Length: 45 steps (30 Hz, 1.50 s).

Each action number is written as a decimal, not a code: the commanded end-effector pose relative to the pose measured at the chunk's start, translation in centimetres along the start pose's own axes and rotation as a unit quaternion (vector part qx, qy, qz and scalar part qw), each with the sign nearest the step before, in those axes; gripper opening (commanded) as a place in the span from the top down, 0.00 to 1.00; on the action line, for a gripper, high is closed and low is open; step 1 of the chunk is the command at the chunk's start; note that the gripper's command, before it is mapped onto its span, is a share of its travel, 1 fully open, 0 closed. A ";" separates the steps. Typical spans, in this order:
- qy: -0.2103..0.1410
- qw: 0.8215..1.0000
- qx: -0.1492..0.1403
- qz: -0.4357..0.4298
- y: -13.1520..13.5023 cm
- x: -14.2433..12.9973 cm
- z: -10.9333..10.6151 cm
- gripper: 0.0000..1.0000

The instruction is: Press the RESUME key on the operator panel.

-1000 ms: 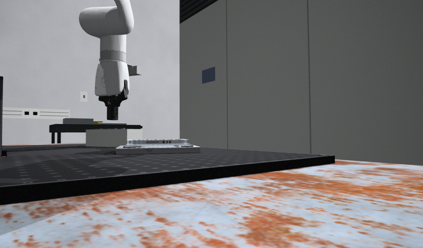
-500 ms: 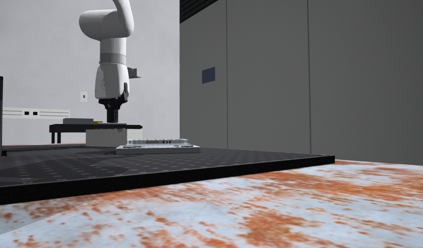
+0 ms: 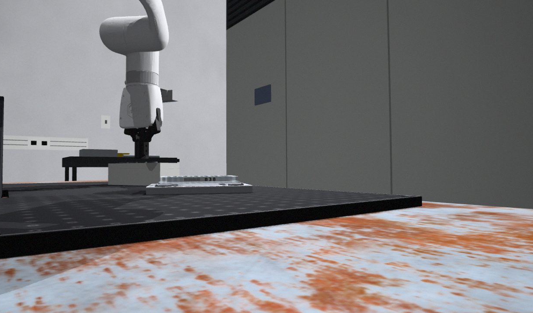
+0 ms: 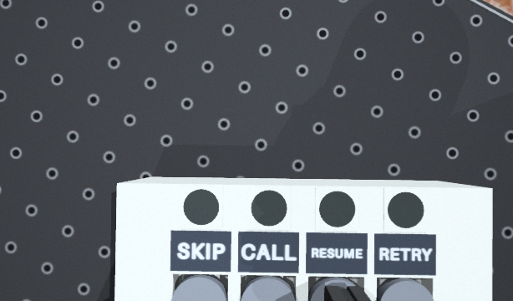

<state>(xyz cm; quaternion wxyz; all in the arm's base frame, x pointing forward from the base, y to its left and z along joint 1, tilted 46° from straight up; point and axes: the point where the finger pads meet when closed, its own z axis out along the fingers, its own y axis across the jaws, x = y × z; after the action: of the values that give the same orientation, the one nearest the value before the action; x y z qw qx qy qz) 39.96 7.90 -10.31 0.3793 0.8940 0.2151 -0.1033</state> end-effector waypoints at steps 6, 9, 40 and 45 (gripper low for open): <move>0.003 1.000 0.001 0.000 -0.1 0.2 0.4 1.00; 0.003 1.000 0.001 0.000 -0.1 0.2 0.6 1.00; 0.003 1.000 0.001 0.000 -0.1 0.2 0.3 1.00; 0.003 1.000 0.001 0.000 -0.1 0.2 -0.5 1.00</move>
<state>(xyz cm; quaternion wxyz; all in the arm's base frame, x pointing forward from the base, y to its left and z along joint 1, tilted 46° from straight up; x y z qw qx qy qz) 39.88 7.62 -10.45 0.3801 0.8936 0.2145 -0.1046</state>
